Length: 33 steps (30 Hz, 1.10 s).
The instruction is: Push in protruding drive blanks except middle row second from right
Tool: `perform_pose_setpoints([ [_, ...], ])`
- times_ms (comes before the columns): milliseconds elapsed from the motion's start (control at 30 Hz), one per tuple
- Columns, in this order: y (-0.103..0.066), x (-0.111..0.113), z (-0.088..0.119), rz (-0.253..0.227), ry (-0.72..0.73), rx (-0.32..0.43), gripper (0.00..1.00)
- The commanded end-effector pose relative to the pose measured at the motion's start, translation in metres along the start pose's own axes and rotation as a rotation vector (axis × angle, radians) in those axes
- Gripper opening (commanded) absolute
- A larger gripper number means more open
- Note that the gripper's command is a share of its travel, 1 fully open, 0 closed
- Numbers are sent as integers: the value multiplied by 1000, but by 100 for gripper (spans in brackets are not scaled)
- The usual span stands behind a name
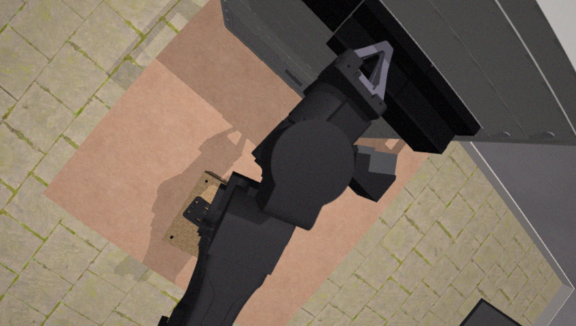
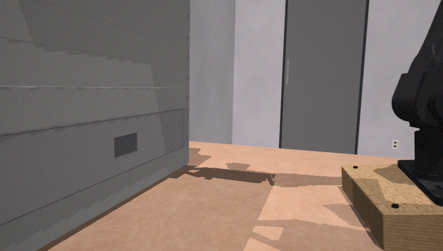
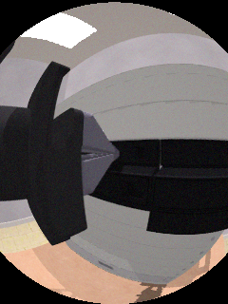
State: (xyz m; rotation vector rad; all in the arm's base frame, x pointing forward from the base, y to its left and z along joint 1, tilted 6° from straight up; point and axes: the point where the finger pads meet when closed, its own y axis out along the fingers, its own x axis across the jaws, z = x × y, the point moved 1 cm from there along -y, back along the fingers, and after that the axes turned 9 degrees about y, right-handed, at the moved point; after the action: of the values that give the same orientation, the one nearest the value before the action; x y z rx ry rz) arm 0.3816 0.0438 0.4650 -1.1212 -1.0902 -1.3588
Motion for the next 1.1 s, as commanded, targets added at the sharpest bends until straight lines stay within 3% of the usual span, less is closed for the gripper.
perform_pose_setpoints([
  [0,5,24,23,-68,19,91,0],
  [1067,9,25,26,-68,19,91,0],
])
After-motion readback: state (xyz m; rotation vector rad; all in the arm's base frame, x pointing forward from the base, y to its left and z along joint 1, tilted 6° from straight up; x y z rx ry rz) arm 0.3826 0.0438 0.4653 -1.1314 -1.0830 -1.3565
